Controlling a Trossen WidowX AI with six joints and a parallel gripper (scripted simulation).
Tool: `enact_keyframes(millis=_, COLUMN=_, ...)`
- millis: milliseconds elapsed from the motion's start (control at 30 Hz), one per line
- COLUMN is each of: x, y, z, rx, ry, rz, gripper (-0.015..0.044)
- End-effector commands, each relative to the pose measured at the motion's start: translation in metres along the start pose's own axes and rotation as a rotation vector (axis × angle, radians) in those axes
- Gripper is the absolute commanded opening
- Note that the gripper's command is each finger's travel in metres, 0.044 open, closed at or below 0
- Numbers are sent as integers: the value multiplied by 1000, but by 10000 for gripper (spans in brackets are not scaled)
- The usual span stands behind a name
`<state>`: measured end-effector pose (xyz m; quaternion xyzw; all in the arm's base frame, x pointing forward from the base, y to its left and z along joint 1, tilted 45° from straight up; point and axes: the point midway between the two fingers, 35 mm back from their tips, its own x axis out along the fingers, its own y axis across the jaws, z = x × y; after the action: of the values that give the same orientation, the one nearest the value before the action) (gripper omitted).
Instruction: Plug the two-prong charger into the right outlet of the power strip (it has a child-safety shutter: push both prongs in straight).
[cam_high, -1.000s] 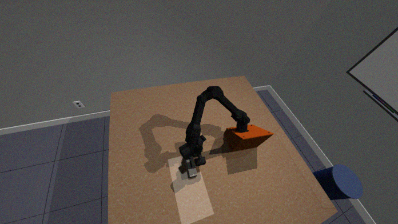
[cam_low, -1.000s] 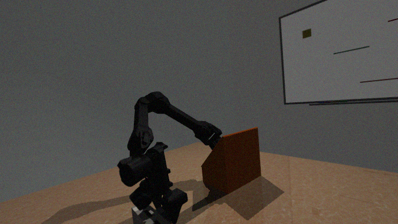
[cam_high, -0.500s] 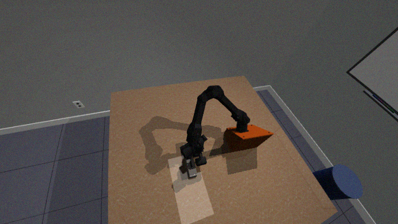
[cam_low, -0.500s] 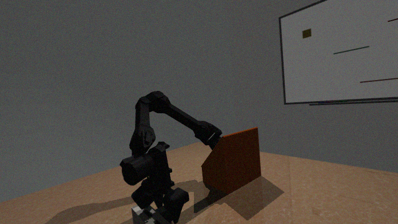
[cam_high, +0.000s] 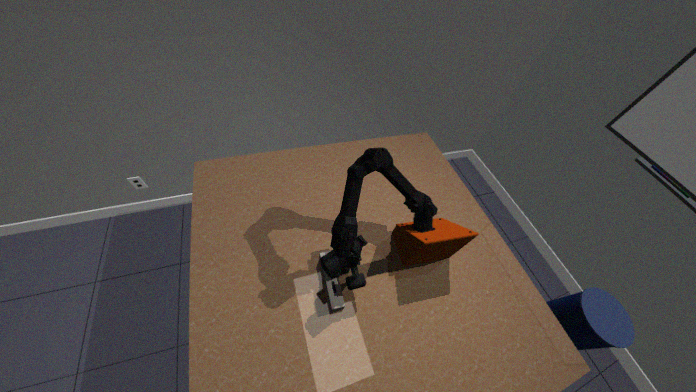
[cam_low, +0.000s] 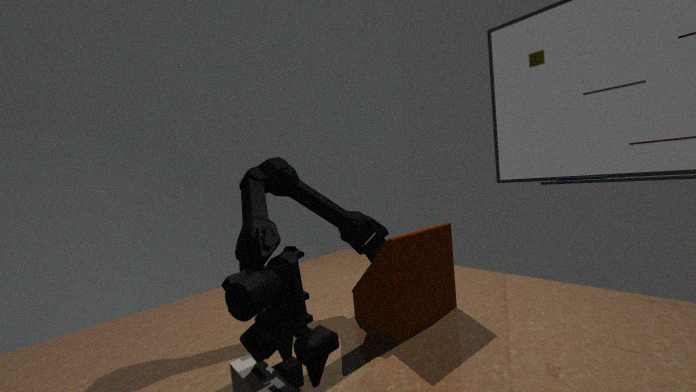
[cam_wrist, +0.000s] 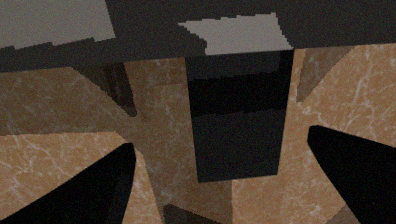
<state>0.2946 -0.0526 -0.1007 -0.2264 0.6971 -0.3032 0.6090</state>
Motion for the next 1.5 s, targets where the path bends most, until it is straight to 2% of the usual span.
enact_keyframes(millis=0, x=0, y=0, z=-5, rx=7, ry=-2, rz=1, gripper=440)
enact_keyframes(millis=1100, x=3, y=0, z=-42, rx=6, ry=0, rz=0, gripper=440)
enact_keyframes(millis=1167, x=-2, y=1, z=-35, rx=-4, ry=-54, rz=-5, gripper=440)
enact_keyframes(millis=1400, x=-68, y=2, z=-24, rx=-1, ry=-563, rz=-1, gripper=440)
enact_keyframes(millis=1467, x=-75, y=1, z=-25, rx=3, ry=-610, rz=-1, gripper=440)
